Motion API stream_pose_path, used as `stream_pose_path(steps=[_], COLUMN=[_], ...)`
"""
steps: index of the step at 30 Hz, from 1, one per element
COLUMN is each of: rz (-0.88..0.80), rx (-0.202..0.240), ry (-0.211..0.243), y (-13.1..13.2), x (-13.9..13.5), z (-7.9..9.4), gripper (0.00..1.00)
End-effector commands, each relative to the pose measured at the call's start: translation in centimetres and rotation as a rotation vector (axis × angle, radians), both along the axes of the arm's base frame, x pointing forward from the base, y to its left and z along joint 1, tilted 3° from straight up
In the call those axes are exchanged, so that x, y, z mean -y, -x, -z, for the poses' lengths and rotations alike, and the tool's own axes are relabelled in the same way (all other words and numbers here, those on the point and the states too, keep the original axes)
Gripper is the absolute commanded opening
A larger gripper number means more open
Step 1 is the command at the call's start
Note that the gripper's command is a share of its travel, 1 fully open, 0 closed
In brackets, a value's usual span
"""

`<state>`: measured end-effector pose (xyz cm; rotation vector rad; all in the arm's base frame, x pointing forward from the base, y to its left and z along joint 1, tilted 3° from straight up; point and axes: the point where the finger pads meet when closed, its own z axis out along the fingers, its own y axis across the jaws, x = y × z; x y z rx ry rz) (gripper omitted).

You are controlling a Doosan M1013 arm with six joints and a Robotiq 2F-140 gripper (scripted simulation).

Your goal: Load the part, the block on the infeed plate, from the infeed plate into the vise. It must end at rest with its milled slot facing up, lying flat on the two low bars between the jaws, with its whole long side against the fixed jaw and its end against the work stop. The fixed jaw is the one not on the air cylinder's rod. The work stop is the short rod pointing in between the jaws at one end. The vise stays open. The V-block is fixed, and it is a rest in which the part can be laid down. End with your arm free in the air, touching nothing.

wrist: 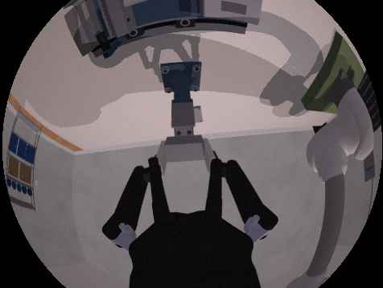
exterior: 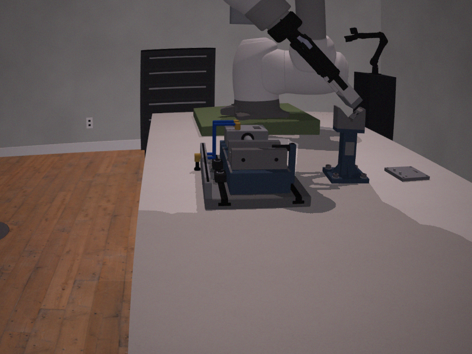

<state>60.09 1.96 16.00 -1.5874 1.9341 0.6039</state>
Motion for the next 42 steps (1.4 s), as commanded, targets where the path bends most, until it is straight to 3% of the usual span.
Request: stream_pose_path(steps=[1, 42], rz=[0.0, 0.0], rx=[0.0, 0.0], ry=[0.0, 0.0], y=[0.0, 0.0], x=[0.0, 0.1], z=[0.3, 2.5], gripper=[0.0, 0.0])
